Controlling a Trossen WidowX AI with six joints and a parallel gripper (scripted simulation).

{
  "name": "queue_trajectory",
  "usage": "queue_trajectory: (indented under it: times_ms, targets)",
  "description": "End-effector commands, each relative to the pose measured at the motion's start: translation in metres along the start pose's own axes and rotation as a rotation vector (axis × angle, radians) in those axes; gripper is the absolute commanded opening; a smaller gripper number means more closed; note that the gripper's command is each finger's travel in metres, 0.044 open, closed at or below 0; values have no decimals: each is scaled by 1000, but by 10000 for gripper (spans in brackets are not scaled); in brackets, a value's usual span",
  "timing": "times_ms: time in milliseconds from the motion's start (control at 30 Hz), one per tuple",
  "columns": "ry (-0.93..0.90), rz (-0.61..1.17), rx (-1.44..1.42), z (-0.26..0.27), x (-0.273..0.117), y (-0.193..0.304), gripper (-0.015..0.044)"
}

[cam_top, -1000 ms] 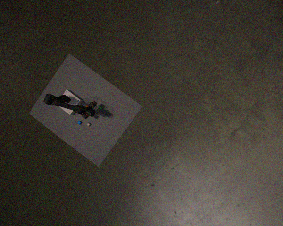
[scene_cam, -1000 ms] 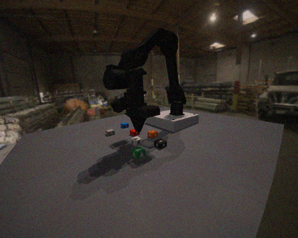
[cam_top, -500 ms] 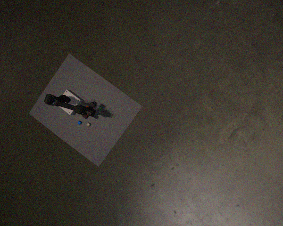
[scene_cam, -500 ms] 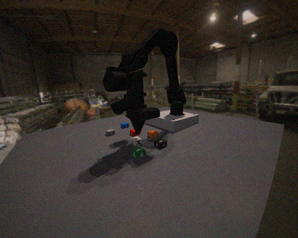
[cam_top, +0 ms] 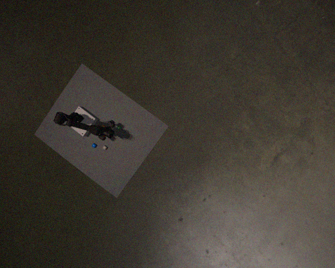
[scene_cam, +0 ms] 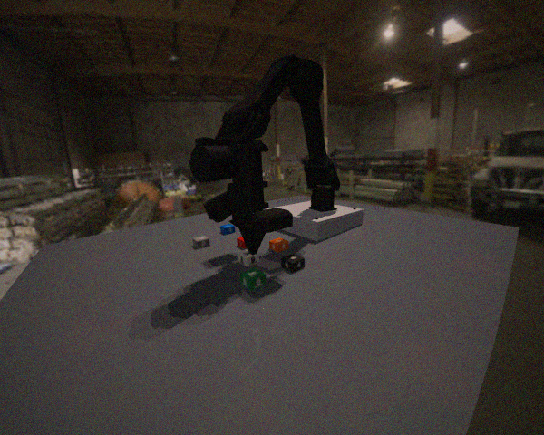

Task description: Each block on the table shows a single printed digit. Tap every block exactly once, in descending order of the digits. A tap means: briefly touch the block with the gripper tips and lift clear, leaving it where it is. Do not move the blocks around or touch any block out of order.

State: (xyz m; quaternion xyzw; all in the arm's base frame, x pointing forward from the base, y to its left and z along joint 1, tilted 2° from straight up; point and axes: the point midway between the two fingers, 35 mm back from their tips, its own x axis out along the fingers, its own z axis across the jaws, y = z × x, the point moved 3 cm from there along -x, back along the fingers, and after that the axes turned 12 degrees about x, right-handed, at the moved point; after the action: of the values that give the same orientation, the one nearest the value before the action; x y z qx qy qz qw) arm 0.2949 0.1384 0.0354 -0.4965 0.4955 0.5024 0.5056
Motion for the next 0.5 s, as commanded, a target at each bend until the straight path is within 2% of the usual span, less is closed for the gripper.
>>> queue_trajectory:
  times_ms: [0,100,233,367,467]
  targets:
    - [3,7,7,-1,4,1,20]
    - [3,7,7,-1,4,1,20]
    - [3,7,7,0,-26,1,20]
    - [3,7,7,0,-28,1,20]
    - [3,7,7,1,-66,-2,20]
